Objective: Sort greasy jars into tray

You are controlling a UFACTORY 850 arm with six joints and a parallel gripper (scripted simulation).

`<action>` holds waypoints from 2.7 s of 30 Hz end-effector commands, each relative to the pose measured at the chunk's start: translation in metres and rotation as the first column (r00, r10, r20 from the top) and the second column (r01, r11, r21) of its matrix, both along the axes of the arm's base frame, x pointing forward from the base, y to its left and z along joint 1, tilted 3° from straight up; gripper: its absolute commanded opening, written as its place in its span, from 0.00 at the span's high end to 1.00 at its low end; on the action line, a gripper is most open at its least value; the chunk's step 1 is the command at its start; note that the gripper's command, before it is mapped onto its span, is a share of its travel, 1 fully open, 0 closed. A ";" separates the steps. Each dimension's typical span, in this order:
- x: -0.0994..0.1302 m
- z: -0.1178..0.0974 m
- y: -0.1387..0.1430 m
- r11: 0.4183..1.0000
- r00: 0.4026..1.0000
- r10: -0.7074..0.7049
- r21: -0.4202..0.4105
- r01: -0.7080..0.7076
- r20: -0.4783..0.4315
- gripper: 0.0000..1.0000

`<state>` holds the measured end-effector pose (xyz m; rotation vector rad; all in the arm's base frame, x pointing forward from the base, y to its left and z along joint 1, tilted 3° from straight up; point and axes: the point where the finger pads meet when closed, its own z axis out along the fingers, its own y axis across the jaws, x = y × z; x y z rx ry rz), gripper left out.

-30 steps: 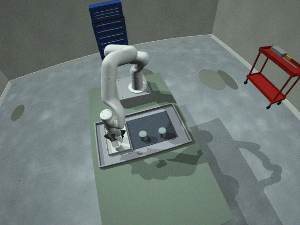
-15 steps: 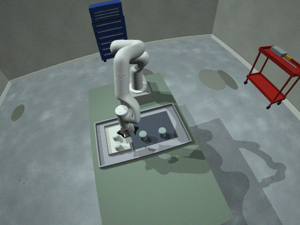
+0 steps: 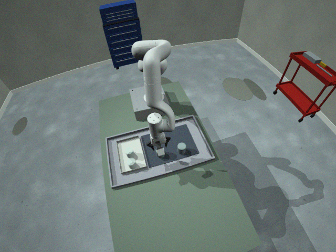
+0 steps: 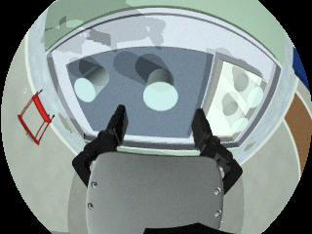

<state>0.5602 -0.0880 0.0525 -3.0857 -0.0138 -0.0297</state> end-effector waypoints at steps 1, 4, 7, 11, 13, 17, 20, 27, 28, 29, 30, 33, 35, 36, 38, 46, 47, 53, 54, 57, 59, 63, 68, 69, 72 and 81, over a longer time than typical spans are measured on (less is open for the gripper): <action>0.001 0.003 0.043 1.000 1.000 -0.001 -0.005 0.001 0.002 0.00; 0.000 0.005 0.068 1.000 1.000 -0.001 -0.005 0.001 0.002 0.00; 0.000 0.006 0.093 1.000 1.000 -0.001 -0.005 0.001 0.002 0.00; -0.001 0.007 0.109 1.000 1.000 -0.001 -0.005 0.001 0.002 0.00; -0.001 0.008 0.126 1.000 1.000 -0.001 -0.005 0.001 0.002 0.00; -0.002 0.009 0.159 1.000 1.000 -0.001 -0.005 0.001 0.002 0.00; -0.002 0.010 0.167 1.000 1.000 -0.001 -0.005 0.001 0.002 0.00; -0.001 -0.015 0.169 1.000 1.000 -0.001 -0.005 0.001 0.002 0.00; -0.001 -0.021 0.169 1.000 1.000 -0.001 -0.005 0.001 0.002 0.00; -0.001 -0.027 0.169 1.000 1.000 -0.001 -0.005 0.001 0.002 0.00; -0.001 -0.033 0.169 1.000 1.000 -0.001 -0.005 0.001 0.002 0.00; -0.001 -0.045 0.170 1.000 1.000 -0.001 -0.005 0.001 0.002 0.00; -0.001 -0.045 0.170 1.000 1.000 -0.001 -0.005 0.001 0.002 0.00; -0.001 -0.045 0.170 1.000 1.000 -0.001 -0.005 0.001 0.002 0.00; -0.001 -0.045 0.170 1.000 1.000 -0.001 -0.005 0.001 0.002 0.00; -0.001 -0.049 0.170 1.000 1.000 -0.001 -0.005 0.001 0.002 0.00; -0.001 -0.051 0.170 1.000 1.000 -0.001 -0.005 0.001 0.002 0.00; 0.000 -0.063 0.171 1.000 1.000 -0.001 -0.005 0.001 0.002 0.00; 0.000 -0.065 0.171 1.000 1.000 -0.001 -0.005 0.001 0.002 0.00; 0.000 -0.071 0.171 1.000 1.000 -0.001 -0.005 0.001 0.002 0.00; 0.000 -0.073 0.172 1.000 1.000 -0.001 -0.005 0.001 0.002 0.00; 0.000 -0.079 0.172 1.000 1.000 -0.001 -0.005 0.001 0.002 0.00; 0.000 -0.089 0.172 1.000 1.000 -0.001 -0.005 0.001 0.002 0.00; 0.000 -0.091 0.172 1.000 1.000 -0.001 -0.005 0.001 0.002 0.00; 0.000 -0.095 0.173 1.000 1.000 -0.001 -0.005 0.001 0.002 0.00; 0.000 -0.095 0.173 1.000 1.000 -0.001 -0.005 0.001 0.002 0.10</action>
